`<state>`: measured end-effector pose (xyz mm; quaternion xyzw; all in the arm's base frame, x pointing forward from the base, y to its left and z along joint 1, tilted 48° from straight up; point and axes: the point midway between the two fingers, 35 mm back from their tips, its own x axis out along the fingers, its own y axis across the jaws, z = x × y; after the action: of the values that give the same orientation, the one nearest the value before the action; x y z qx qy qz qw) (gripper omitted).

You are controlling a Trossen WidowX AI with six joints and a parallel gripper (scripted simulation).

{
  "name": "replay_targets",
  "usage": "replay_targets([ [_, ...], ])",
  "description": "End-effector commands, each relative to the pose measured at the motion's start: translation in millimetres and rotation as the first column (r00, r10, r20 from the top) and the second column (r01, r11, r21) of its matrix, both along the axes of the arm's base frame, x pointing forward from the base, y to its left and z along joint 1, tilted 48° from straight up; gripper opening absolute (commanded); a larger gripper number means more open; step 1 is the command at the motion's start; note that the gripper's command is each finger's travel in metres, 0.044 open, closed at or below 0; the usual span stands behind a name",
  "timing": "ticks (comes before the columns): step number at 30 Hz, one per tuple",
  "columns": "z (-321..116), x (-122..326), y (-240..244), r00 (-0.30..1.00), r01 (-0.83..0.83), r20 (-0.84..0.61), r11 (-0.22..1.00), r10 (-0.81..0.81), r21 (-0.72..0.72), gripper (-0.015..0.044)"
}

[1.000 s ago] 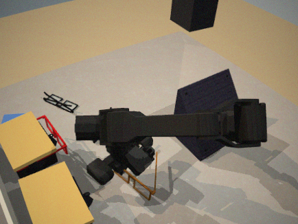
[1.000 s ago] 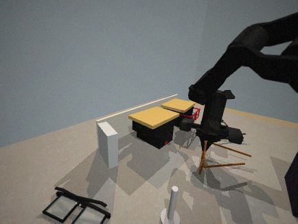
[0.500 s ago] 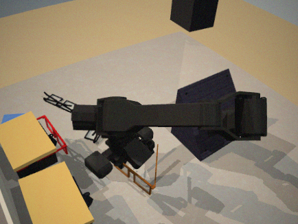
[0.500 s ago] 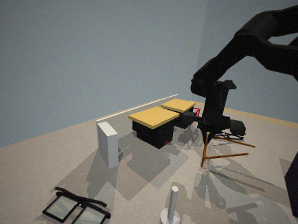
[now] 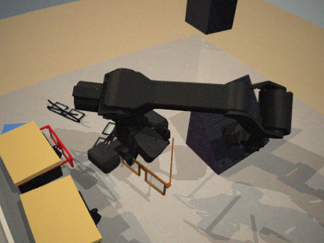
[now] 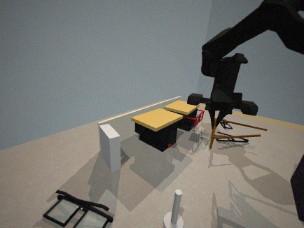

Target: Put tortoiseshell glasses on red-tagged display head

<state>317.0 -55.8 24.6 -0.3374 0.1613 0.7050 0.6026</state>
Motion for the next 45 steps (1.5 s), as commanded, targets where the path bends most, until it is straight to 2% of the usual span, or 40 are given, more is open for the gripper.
replay_targets([
  [1,5,1,-4,1.0,0.0,0.0,1.0,0.0,-0.005,0.0],
  [17,78,15,60,0.967,0.173,-0.183,0.984,-0.178,-0.045,0.0],
  [31,149,1,126,0.876,0.319,-0.355,0.944,-0.327,-0.082,0.0],
  [45,147,-1,134,0.87,0.325,-0.363,0.942,-0.333,-0.085,0.0],
])
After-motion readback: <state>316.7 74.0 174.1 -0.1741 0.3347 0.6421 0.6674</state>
